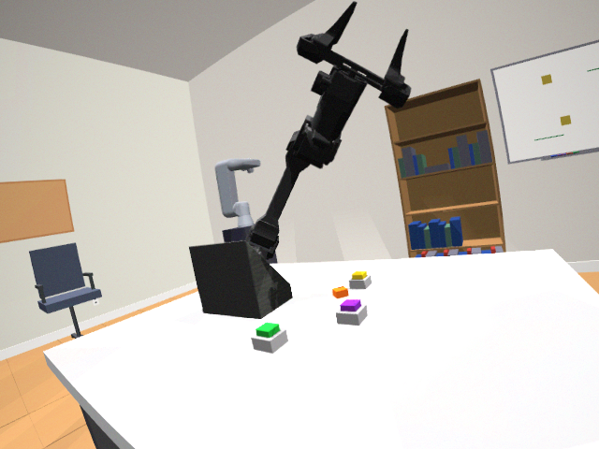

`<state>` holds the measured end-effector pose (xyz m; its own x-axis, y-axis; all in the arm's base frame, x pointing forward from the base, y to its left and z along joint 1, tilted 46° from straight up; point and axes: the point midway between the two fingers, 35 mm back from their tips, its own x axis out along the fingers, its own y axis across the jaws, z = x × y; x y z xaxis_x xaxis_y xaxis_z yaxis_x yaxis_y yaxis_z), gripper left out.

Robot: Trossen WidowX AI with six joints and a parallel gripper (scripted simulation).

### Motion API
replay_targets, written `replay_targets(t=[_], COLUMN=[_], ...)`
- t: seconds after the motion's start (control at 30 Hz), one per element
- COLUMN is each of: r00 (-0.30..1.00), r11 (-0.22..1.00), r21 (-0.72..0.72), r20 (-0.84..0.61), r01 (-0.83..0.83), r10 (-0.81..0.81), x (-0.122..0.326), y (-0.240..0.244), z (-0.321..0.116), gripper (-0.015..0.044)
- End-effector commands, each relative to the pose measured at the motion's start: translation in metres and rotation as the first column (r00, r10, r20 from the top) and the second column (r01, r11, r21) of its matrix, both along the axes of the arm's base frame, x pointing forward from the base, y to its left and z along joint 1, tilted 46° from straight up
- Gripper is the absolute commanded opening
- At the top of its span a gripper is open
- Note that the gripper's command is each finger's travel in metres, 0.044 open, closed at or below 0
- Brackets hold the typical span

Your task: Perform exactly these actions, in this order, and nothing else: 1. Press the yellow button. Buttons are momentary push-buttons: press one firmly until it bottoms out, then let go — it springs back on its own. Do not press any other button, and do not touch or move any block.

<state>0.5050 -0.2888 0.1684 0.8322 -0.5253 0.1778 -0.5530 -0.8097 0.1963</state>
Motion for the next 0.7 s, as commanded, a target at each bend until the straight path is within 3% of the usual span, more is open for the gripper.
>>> replay_targets(t=[0.0, 0.17, 0.33, 0.43, 0.67], r00=[1.0, 0.893, 0.609, 0.448, 0.246], r11=[1.0, 0.949, 0.721, 0.522, 0.152], r21=[-0.009, -0.232, -0.343, -0.325, -0.231], r20=[-0.018, -0.441, -0.781, -0.885, -0.966], r01=[-0.004, -0.214, -0.602, -0.789, -0.961], r10=[0.004, 0.094, 0.137, 0.126, 0.083], x=[0.001, 0.023, 0.02, 0.007, -0.026], y=[0.002, 0.052, 0.12, 0.158, 0.213], z=[-0.001, -0.027, -0.057, -0.069, -0.08], gripper=[0.04, 0.04, 0.04, 0.04, 0.04])
